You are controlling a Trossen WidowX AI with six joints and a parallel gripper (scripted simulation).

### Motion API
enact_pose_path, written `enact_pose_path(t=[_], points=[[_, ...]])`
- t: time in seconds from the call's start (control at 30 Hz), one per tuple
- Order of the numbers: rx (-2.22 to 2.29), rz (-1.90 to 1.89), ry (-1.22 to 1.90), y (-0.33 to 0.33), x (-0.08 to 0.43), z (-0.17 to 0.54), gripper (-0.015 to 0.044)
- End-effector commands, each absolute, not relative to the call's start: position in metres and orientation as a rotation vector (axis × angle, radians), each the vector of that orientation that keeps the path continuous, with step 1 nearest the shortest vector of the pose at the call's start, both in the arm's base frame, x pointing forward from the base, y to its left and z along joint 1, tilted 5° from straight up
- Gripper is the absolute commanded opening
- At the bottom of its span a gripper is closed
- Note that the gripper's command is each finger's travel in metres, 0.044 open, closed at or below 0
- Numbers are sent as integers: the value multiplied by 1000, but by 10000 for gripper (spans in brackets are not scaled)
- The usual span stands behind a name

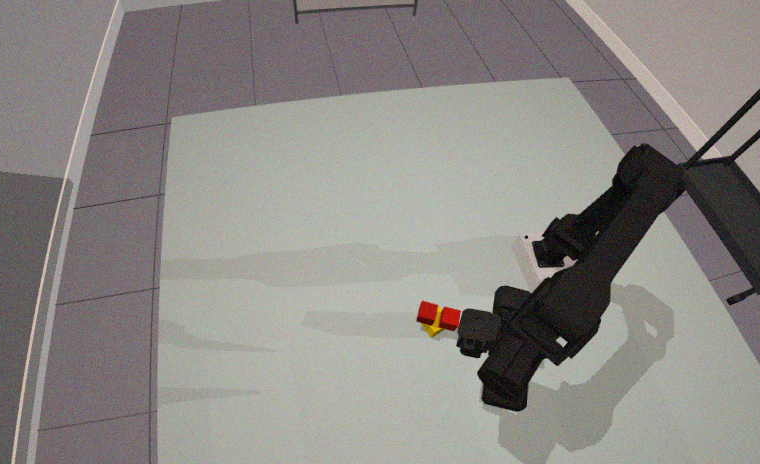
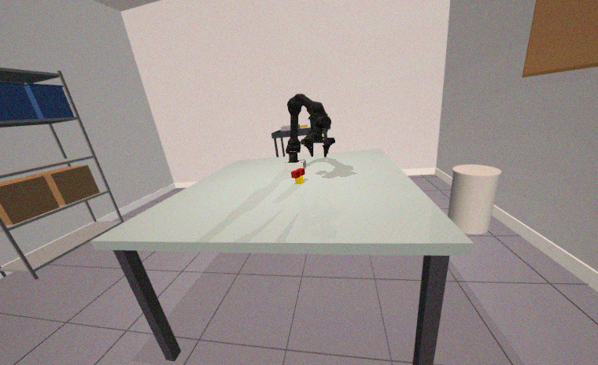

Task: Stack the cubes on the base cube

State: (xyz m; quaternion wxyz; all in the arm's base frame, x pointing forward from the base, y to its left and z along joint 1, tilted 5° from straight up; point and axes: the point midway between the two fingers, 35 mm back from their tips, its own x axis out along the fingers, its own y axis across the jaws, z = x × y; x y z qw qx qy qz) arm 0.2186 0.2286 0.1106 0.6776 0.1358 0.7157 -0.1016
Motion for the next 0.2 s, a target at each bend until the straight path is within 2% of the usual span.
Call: enact_pose_path(t=[0.0, 0.17], points=[[308, -234, 1614, 230, 218, 110, 400], [308, -234, 1614, 230, 218, 110, 400]])
